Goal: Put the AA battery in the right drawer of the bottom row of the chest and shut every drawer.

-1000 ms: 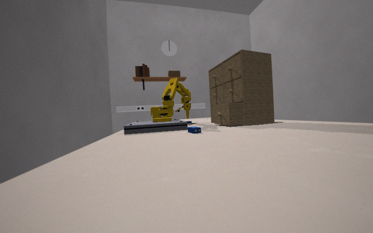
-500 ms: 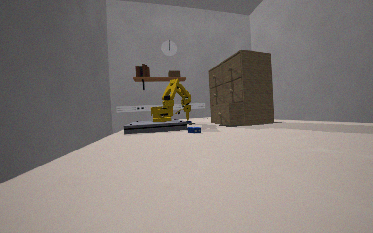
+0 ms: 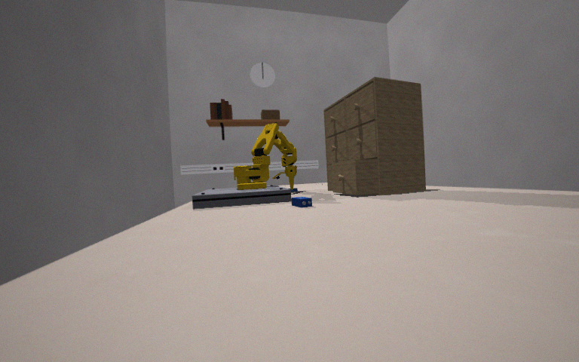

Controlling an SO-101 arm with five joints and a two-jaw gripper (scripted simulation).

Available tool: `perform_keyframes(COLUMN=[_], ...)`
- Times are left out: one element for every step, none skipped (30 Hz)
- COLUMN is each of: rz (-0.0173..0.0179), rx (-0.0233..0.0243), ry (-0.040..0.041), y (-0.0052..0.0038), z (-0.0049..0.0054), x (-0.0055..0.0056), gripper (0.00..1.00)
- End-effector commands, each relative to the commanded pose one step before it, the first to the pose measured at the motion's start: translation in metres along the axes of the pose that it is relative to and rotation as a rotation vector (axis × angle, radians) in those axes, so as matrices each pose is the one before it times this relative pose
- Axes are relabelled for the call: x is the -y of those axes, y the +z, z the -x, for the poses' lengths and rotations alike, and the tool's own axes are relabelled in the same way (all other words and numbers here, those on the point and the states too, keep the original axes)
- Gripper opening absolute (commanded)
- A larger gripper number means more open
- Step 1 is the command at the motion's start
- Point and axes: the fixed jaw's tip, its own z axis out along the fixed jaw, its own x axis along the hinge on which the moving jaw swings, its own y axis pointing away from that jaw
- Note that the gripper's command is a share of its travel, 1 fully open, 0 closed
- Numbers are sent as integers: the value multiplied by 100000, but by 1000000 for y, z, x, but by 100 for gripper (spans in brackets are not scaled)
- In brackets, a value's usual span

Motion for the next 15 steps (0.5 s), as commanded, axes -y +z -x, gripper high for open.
perform_keyframes(rz=[1864,1,-1,1,0,0,-1,0,-1,0,-1,0,-1,0,-1], rx=[1180,0,0,0,0,0,0,0,0,0,0,0,0,0,0], ry=[-590,0,0,0,0,0,0,0,0,0,0,0,0,0,0], y=[4735,1,-1,1,0,0,282,283,281,282,280,281,279,280,279], z=[1947,0,0,0,0,0,82,83,84,84,85,85,86,86,87], x=[-3741,-1,1,-1,0,0,-181,-184,-182,-186,-184,-187,-186,-189,-188], gripper=[21,21,21,21,21,21,21,21,21,21,21,21,21,21,21])
